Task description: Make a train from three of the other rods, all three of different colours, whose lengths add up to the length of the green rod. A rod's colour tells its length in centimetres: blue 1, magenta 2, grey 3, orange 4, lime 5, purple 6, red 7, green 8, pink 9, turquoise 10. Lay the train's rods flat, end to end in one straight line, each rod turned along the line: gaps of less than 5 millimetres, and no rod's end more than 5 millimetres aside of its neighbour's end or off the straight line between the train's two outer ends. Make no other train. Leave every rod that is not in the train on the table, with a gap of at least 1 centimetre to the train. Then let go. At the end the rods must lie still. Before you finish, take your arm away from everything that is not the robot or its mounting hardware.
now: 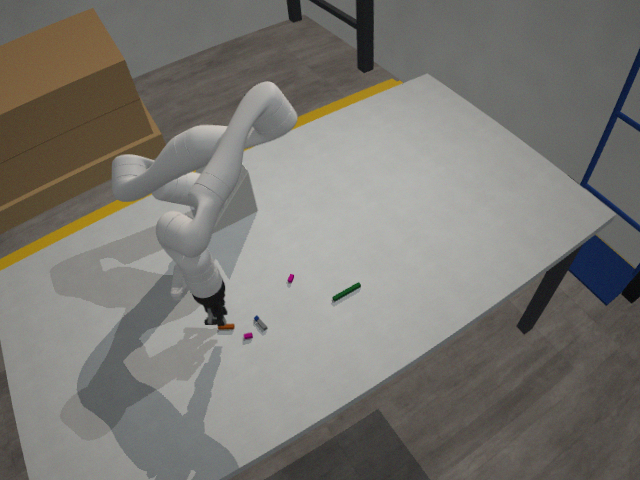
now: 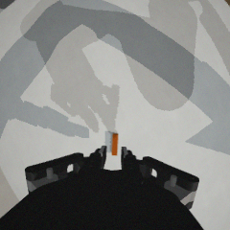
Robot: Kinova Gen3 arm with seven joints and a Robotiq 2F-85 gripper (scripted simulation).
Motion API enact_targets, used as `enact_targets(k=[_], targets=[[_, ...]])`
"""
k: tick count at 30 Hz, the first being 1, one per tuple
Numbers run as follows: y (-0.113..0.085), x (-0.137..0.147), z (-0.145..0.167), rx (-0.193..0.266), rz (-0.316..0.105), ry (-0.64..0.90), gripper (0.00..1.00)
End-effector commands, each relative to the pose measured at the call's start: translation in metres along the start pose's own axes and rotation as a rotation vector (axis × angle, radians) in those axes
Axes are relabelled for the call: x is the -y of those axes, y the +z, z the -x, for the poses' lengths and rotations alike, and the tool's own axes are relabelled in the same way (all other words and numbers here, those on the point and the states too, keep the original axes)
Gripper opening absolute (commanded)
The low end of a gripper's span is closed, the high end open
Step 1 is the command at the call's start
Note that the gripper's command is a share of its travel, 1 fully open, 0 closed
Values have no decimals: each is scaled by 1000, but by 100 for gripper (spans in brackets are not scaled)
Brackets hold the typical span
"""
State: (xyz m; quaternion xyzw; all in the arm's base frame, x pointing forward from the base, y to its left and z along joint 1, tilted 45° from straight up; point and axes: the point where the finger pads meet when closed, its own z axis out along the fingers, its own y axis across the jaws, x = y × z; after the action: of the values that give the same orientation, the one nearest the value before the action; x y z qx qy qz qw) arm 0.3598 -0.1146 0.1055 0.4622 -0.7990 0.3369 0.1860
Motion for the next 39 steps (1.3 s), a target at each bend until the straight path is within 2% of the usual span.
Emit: enact_targets(k=[1, 18, 39], targets=[[5, -1, -2, -4, 2, 2, 24], [24, -1, -2, -4, 2, 2, 24], [28, -1, -2, -4, 2, 2, 24]])
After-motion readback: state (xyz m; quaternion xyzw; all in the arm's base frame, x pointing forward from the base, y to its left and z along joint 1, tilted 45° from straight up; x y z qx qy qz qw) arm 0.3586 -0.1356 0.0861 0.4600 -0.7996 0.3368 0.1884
